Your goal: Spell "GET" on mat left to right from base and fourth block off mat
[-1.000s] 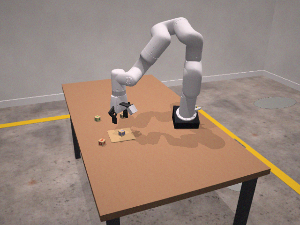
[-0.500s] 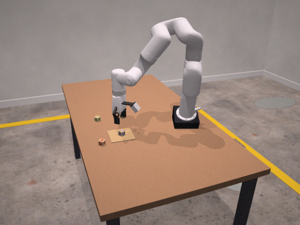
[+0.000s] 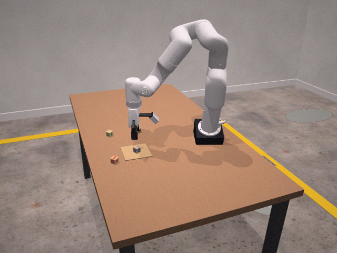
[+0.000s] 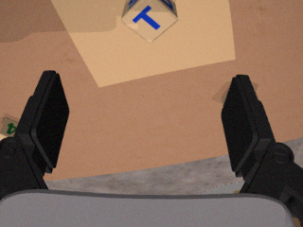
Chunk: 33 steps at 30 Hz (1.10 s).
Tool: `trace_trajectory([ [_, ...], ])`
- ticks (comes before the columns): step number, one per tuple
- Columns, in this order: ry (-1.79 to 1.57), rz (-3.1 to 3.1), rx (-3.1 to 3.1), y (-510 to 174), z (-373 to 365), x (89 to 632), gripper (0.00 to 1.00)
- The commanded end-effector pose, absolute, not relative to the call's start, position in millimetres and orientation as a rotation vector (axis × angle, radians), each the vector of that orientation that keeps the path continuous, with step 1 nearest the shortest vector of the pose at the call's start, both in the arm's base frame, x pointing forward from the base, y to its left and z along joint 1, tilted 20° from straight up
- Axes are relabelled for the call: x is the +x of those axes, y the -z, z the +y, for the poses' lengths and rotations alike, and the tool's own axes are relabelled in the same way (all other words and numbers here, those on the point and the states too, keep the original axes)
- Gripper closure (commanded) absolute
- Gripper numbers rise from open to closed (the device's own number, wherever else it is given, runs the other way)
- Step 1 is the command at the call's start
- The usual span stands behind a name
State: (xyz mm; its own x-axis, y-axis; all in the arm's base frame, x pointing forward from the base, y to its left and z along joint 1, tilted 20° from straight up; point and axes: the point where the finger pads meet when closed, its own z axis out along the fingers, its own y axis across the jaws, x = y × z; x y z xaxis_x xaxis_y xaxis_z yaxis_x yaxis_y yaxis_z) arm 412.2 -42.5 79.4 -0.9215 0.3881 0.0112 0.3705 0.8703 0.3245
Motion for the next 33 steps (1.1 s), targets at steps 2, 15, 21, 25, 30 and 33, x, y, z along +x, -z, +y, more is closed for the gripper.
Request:
trace_trajectory([
  [2, -0.502, 2.988, 0.362, -80.4, -43.9, 412.9, 0.0],
  [15, -0.472, 2.969, -0.053, -79.9, -44.6, 411.9, 0.0],
  [21, -0.455, 2.94, -0.249, -79.8, -44.9, 411.4, 0.0],
  [25, -0.445, 2.921, -0.347, -79.7, -45.1, 411.2, 0.0],
  [30, -0.428, 2.881, -0.516, -79.5, -45.4, 410.8, 0.0],
  [33, -0.417, 2.854, -0.611, -79.4, -45.5, 410.6, 0.0],
])
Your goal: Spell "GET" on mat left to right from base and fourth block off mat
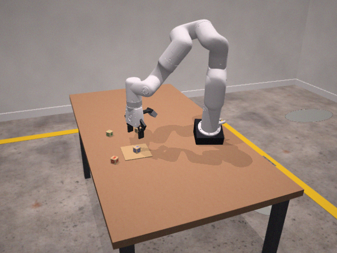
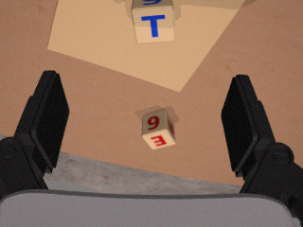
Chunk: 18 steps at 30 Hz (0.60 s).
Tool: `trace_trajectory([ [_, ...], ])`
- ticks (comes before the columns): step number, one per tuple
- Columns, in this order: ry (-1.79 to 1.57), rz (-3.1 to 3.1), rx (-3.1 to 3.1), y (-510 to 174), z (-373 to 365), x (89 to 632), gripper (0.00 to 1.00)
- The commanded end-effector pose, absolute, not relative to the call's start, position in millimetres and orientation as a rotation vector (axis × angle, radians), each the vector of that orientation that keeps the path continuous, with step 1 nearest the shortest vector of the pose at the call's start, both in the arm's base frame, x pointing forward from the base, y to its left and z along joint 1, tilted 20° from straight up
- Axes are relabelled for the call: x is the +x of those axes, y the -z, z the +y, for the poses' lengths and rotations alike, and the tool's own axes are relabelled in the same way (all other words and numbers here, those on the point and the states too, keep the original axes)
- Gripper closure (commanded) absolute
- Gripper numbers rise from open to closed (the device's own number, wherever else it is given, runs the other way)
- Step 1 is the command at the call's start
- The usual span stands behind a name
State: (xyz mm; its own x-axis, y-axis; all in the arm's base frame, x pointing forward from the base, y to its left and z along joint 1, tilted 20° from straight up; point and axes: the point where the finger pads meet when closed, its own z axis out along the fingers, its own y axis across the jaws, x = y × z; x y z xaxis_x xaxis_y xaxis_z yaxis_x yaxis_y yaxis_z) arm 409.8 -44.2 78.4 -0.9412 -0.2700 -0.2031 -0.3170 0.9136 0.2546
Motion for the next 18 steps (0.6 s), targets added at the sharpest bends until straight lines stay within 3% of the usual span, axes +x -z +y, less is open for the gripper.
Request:
trace_trajectory([
  [1, -0.414, 2.845, -0.641, -79.4, -45.6, 410.5, 0.0],
  [14, -0.399, 2.803, -0.765, -79.3, -45.8, 410.2, 0.0],
  [15, -0.399, 2.803, -0.765, -79.3, -45.8, 410.2, 0.31],
  [18, -0.399, 2.803, -0.765, -79.3, -45.8, 410.2, 0.31],
])
